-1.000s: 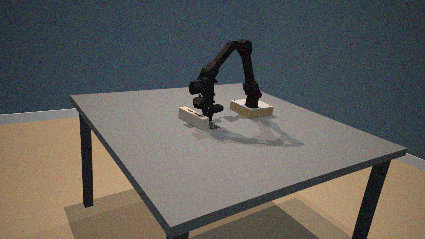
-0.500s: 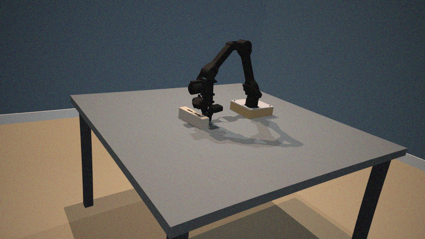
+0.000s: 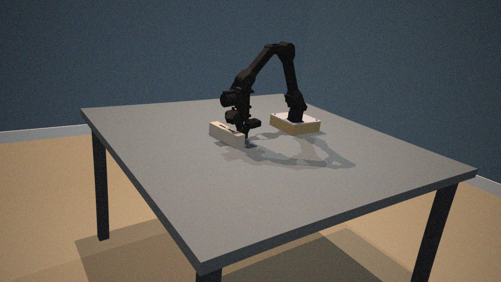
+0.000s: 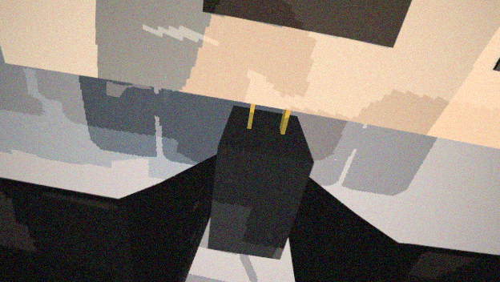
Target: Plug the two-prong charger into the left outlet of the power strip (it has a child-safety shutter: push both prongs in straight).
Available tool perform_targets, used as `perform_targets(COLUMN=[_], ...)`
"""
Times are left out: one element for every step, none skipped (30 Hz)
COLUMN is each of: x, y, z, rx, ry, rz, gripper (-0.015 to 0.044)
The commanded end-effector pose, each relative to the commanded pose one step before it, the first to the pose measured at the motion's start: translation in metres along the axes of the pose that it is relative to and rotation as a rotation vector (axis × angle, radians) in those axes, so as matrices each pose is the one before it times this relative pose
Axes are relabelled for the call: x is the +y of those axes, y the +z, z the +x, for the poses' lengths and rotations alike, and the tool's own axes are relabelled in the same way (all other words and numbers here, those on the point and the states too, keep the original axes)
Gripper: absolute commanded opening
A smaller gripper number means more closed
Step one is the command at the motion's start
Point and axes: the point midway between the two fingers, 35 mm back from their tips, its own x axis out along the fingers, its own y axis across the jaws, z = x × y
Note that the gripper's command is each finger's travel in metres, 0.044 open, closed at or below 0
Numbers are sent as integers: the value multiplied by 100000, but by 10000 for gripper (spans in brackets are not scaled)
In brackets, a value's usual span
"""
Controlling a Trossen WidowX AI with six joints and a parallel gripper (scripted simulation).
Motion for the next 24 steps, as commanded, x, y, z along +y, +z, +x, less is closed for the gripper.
perform_targets(x=[57,1,0,0,0,0,0,0,0,0,0,0,0,0,0,0,0,0,0,0,0,-1,-1,-1], y=[-4,0,6,12,15,19,24,24,31,35,35,38,37,35,38,37,35,33,32,31,31,31,31,31], z=[5,5,0,0,0,0,-1,-2,-3,-3,-3,-3,-3,-4,-5,-5,-6,-6,-5,-5,-5,-6,-6,-6], rx=[73,0,-1,-1,-1,-2,-2,-2,-3,-3,-3,-4,-4,-3,-4,-4,-3,-3,-3,-3,-3,-3,-3,-3], ry=[324,0,0,0,0,0,0,0,0,0,0,0,0,0,0,0,0,0,0,0,0,0,0,0], rz=[636,0,0,0,0,0,0,0,0,0,0,0,0,0,0,0,0,0,0,0,0,0,0,0], gripper=[0,0,0,0,0,0,0,0,0,0,0,0,0,0,0,0,0,0,0,0,0,0,0,0])
